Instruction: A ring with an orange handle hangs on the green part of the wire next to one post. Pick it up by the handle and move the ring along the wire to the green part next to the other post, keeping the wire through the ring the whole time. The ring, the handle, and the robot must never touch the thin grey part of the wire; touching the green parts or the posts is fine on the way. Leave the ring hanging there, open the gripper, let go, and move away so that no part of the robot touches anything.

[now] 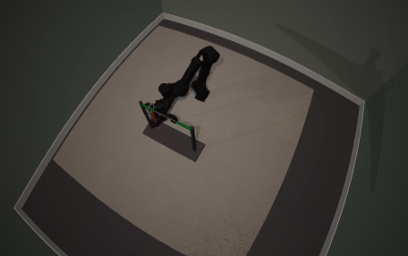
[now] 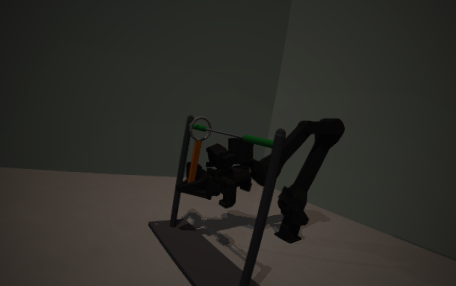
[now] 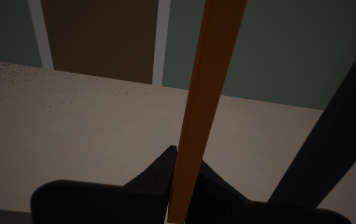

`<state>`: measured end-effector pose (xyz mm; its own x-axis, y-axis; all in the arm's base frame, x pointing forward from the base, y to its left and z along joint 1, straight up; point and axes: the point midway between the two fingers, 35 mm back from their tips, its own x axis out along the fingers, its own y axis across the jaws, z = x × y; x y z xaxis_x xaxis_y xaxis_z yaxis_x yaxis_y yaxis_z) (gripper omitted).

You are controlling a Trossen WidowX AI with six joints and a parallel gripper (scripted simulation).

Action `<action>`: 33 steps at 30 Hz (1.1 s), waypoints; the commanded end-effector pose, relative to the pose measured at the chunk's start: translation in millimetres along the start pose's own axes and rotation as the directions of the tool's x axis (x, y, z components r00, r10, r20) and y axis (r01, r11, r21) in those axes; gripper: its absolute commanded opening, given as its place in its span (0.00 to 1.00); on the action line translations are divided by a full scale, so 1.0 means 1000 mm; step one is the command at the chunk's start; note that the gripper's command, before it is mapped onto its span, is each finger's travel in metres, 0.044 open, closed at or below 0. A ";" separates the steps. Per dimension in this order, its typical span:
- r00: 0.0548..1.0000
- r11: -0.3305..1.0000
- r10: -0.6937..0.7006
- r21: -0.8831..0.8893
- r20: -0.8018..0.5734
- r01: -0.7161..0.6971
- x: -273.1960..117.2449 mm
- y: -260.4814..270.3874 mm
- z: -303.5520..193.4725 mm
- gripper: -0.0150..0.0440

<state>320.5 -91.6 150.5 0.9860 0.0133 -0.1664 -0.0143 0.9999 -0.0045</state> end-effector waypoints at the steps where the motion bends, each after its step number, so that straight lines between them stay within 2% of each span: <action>1: 1.000 1.000 0.004 -0.001 0.004 -0.004 0.001 0.000 0.002 0.00; 33: 1.000 1.000 0.008 0.000 0.001 -0.008 0.001 0.014 0.002 0.00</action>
<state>322.3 -80.6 154.0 0.9866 0.0238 -0.1612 -0.0254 0.9996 -0.0082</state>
